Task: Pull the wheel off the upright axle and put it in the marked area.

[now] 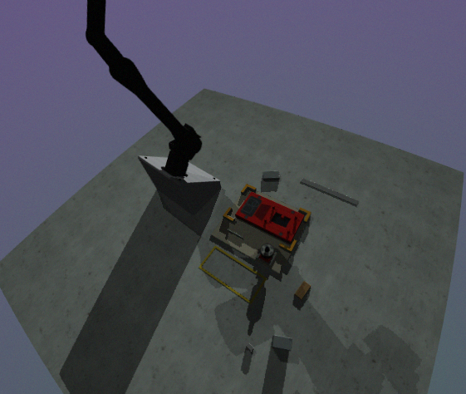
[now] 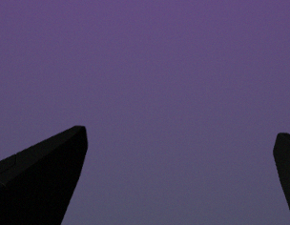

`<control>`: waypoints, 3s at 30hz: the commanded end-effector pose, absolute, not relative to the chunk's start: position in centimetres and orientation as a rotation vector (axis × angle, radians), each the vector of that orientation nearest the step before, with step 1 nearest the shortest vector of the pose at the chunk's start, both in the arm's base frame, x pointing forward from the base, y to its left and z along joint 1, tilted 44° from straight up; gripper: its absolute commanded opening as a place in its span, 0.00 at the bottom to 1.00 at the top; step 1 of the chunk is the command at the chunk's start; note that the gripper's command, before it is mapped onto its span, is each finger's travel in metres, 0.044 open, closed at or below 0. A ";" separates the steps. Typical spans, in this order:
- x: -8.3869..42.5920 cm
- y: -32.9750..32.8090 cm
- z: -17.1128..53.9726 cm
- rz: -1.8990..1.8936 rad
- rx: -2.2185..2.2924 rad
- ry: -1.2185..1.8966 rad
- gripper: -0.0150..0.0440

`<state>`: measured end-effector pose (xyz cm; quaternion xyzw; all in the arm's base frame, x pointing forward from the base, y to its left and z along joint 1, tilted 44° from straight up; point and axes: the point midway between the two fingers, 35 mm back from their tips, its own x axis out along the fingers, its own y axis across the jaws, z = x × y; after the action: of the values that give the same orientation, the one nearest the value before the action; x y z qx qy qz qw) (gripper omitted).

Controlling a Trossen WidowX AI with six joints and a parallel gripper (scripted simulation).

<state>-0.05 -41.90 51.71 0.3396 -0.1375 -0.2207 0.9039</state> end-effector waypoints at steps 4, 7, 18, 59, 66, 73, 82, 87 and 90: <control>-0.7 -40.7 53.6 -0.493 0.644 -0.318 0.76; -1.3 -39.0 55.8 -0.534 0.574 -0.358 0.76; -1.6 -31.4 63.0 -0.640 0.260 -0.459 0.76; 11.2 -3.7 72.3 -0.626 -0.639 -0.637 0.76; 16.4 0.5 70.9 -0.538 -0.768 -0.601 0.76; 22.0 3.6 68.2 -0.451 -0.914 -0.535 0.76; 29.1 6.9 63.6 -0.289 -1.030 -0.432 0.76; 33.1 8.3 60.1 -0.181 -1.063 -0.356 0.76; 35.3 8.9 57.8 -0.116 -1.074 -0.304 0.76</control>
<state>32.44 8.15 60.73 -0.5023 -0.1752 -0.0937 0.8416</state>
